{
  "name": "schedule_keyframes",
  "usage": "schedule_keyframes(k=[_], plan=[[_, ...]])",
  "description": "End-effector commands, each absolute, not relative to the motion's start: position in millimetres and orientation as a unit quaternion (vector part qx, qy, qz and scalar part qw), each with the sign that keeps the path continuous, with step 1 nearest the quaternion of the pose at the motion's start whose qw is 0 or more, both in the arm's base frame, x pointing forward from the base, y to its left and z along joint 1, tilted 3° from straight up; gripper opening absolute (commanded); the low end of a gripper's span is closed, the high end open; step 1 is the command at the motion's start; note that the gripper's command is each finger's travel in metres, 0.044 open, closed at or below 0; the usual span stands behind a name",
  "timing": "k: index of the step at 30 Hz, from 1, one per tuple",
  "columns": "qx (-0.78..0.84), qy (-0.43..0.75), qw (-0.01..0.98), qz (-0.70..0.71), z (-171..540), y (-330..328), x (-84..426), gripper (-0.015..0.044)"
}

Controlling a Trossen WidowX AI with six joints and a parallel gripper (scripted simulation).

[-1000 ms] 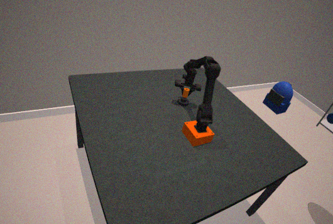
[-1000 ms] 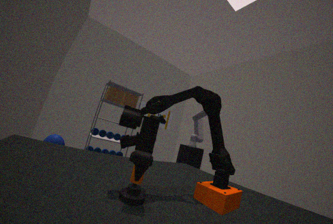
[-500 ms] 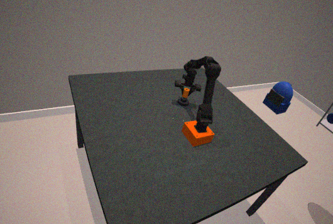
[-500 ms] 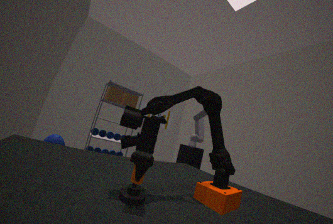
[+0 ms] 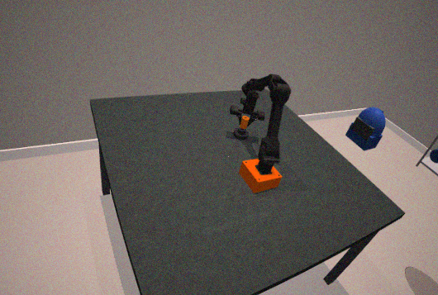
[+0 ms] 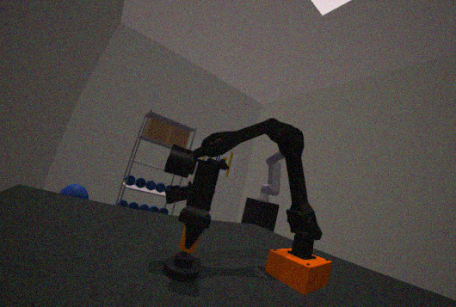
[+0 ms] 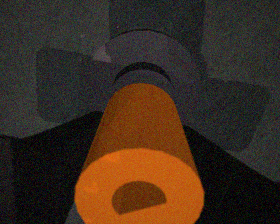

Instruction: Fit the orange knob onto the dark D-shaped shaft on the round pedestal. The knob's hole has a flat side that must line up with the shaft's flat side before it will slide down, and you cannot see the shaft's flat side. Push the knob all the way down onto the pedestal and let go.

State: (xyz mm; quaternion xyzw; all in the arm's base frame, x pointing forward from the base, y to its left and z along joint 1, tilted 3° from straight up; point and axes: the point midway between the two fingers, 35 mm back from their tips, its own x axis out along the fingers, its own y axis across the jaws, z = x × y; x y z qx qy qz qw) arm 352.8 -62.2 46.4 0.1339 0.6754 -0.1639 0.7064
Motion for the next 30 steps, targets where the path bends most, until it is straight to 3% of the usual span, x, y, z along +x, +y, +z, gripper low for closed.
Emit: schedule_keyframes(k=[1, 30], plan=[[0.134, 0.676, 0.706, -0.164, 46.4, -61.4, 352.2, 0.0000], [0.138, 0.675, 0.705, -0.168, 52.6, -62.1, 353.6, 0.0000]])
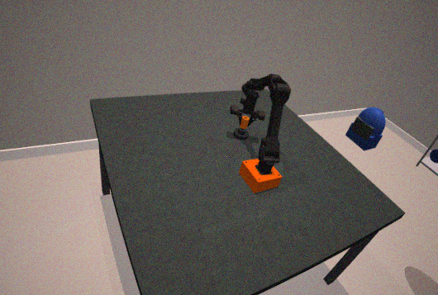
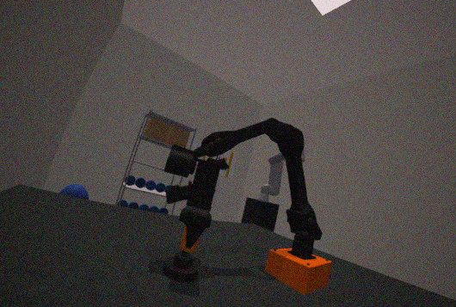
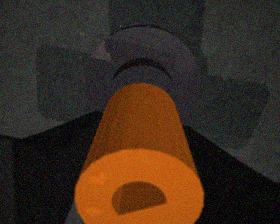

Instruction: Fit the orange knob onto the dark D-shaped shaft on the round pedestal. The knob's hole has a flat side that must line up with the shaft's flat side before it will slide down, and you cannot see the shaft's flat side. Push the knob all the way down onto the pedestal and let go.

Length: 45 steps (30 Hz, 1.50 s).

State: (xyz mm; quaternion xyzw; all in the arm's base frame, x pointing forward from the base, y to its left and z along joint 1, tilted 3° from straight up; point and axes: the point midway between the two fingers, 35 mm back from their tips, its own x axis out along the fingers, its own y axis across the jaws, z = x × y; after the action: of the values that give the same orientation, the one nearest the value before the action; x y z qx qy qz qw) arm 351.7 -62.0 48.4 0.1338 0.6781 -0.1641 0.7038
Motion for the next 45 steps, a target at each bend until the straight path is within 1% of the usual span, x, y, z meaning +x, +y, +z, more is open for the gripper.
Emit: schedule_keyframes(k=[1, 45], plan=[[0.143, 0.674, 0.704, -0.173, 52.8, -62.1, 353.4, 0.0000], [0.148, 0.673, 0.703, -0.178, 45.6, -62.4, 351.9, 0.0000]])
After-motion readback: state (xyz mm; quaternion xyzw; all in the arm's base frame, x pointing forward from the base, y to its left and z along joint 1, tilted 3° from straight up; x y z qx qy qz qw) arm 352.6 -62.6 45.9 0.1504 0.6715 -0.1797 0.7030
